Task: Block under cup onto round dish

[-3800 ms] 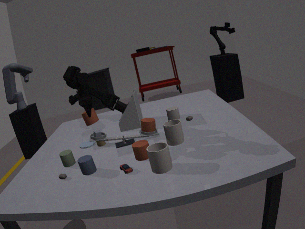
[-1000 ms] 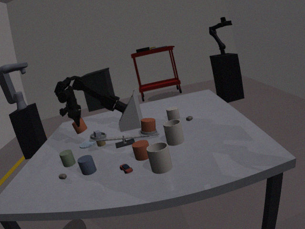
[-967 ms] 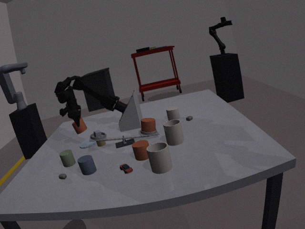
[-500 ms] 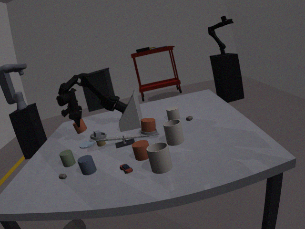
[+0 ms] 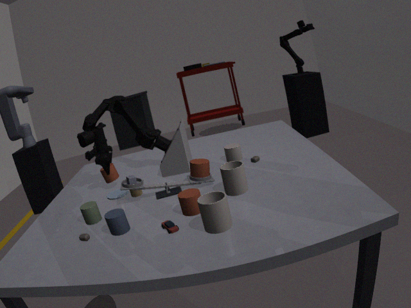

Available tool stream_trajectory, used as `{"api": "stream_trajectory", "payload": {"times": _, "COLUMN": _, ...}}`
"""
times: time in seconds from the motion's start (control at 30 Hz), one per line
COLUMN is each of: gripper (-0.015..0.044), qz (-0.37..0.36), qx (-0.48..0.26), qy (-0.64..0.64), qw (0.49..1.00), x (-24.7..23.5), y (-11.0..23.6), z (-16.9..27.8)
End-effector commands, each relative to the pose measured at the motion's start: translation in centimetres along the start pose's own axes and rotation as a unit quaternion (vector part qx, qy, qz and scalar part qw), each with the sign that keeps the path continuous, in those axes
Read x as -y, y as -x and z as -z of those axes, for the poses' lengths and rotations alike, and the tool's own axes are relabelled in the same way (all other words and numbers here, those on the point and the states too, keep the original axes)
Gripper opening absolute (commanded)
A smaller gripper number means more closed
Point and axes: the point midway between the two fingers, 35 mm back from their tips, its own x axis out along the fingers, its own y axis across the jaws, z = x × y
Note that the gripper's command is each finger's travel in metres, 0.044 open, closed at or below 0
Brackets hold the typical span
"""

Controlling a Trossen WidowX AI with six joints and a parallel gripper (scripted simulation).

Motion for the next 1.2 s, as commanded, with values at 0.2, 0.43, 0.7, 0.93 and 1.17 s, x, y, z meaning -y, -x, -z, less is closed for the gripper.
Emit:
{"api": "stream_trajectory", "payload": {"times": 0.2, "gripper": 0.0000, "qz": -0.003, "qx": 0.004, "qy": -0.001, "qw": 1.000, "x": 0.2, "y": -2.1, "z": 0.0}}
{"api": "stream_trajectory", "payload": {"times": 0.43, "gripper": 0.0000, "qz": -0.003, "qx": 0.004, "qy": -0.001, "qw": 1.000, "x": 0.2, "y": -2.9, "z": 0.0}}
{"api": "stream_trajectory", "payload": {"times": 0.7, "gripper": 0.0026, "qz": -0.002, "qx": 0.005, "qy": -0.002, "qw": 1.000, "x": 0.2, "y": -3.5, "z": -0.2}}
{"api": "stream_trajectory", "payload": {"times": 0.93, "gripper": 0.0210, "qz": -0.002, "qx": 0.005, "qy": -0.002, "qw": 1.000, "x": 0.2, "y": -3.5, "z": -0.2}}
{"api": "stream_trajectory", "payload": {"times": 1.17, "gripper": 0.0394, "qz": -0.002, "qx": 0.005, "qy": -0.002, "qw": 1.000, "x": 0.2, "y": -3.5, "z": -0.2}}
